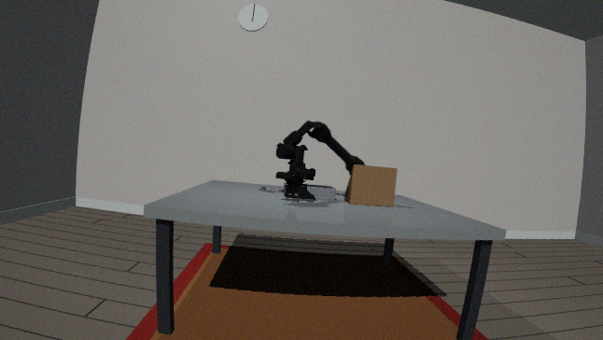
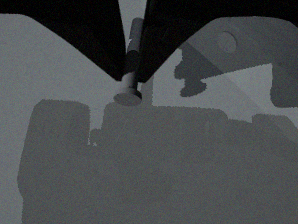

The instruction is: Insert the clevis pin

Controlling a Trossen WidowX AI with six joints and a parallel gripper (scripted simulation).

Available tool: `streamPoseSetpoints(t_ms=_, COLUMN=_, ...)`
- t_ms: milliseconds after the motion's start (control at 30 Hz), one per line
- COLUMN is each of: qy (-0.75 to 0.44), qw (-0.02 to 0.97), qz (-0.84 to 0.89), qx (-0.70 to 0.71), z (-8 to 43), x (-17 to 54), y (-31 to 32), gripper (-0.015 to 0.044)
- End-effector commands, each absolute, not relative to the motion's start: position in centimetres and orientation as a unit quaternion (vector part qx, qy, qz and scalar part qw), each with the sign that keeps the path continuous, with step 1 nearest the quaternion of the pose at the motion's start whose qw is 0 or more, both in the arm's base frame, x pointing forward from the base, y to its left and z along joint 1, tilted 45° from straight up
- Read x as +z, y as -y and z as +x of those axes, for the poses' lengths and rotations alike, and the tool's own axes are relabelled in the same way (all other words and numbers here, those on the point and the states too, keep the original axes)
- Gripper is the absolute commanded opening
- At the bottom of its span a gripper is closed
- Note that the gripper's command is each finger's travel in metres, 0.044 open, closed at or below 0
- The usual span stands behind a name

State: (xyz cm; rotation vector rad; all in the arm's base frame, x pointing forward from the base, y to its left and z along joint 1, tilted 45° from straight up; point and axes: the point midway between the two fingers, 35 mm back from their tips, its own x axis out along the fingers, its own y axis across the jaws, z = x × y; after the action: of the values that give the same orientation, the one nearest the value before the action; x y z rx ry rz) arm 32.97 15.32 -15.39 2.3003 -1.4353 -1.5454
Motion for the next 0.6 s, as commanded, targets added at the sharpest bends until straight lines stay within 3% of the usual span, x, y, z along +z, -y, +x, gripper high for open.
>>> streamPoseSetpoints(t_ms=0, qy=0.462, qw=0.013, qz=0.736, qx=-0.495, z=33.1, x=-16.0, y=-14.5, gripper=0.0000)
streamPoseSetpoints(t_ms=567, qy=0.462, qw=0.013, qz=0.736, qx=-0.494, z=33.2, x=-17.5, y=-13.0, gripper=0.0000)
